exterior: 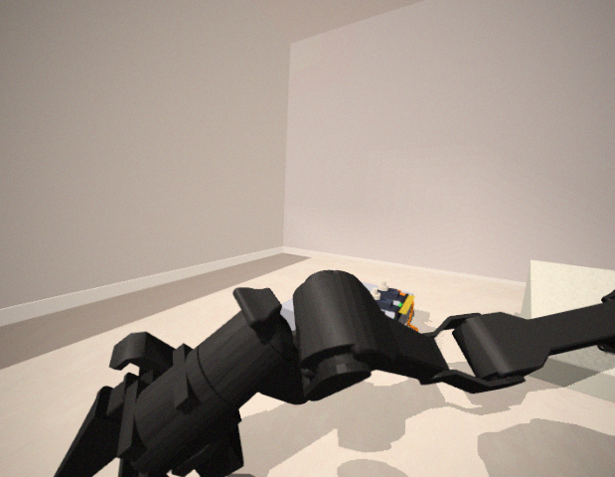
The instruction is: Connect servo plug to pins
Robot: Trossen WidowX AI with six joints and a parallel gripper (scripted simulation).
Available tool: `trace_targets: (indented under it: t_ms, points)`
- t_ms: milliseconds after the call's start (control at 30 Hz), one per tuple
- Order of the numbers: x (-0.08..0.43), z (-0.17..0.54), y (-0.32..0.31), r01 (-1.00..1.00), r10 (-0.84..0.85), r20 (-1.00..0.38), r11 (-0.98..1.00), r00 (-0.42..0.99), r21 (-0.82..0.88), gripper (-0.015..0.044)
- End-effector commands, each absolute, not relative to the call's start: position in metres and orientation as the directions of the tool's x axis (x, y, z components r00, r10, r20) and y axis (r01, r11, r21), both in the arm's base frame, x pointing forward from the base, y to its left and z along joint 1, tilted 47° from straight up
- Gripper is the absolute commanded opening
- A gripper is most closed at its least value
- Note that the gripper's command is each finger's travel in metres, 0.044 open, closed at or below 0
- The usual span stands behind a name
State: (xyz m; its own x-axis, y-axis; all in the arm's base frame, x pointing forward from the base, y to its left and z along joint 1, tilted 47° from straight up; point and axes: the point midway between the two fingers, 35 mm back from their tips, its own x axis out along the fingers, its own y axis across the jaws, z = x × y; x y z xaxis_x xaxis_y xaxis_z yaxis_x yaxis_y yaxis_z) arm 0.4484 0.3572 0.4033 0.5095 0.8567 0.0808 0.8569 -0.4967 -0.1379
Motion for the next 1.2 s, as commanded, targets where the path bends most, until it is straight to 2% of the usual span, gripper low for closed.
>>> trace_targets:
  t_ms: [0, 433, 633, 1167]
  points:
    - [0.428, 0.429, 0.360, 0.870, 0.859, 0.139, -0.481, 0.492, -0.110, 0.0115]
    - [0.354, 0.494, 0.375, 0.913, 0.870, 0.303, -0.407, 0.389, -0.002, 0.0115]
    - [0.298, 0.531, 0.382, 0.939, 0.865, 0.406, -0.340, 0.295, 0.041, 0.0115]
    - [0.189, 0.608, 0.353, 0.962, 0.768, 0.626, -0.252, 0.132, 0.107, 0.0115]
